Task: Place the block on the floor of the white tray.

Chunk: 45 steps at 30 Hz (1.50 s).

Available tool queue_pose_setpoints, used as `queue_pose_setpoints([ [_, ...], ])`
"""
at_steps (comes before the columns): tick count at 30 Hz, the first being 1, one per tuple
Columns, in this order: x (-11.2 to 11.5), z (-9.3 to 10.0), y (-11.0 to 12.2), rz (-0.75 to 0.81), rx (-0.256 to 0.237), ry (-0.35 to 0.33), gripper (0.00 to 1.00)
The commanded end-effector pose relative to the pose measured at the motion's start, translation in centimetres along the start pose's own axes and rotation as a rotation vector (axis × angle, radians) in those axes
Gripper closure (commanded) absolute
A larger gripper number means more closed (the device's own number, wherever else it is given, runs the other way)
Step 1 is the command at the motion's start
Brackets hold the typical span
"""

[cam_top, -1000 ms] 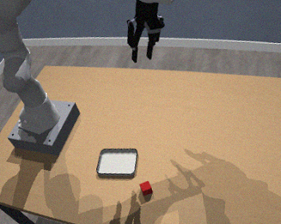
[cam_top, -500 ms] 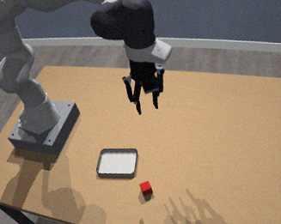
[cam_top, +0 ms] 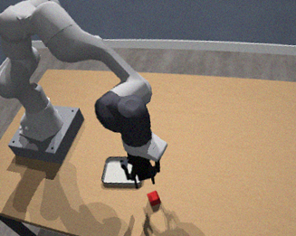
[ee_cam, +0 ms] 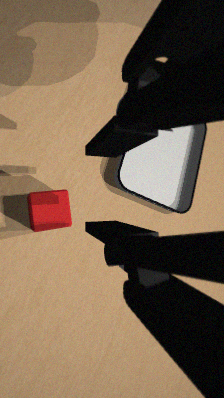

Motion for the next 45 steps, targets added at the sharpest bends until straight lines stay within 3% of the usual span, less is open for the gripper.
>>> queue_pose_setpoints([
  [1, -2.99, -0.62, -1.06, 0.109, -0.072, 0.085, 0.57],
  [45, -3.15, -1.23, -0.54, 0.105, -0.069, 0.086, 0.57],
])
Point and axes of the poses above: the point where the finger pads meet when closed, its own z axis back along the fingers, its own y axis across the jaws, x = y × z, the point moved 3 cm from there along z, back along the fingers, and after that the axes turned 10 degrees about z, right-handed, at the moved point
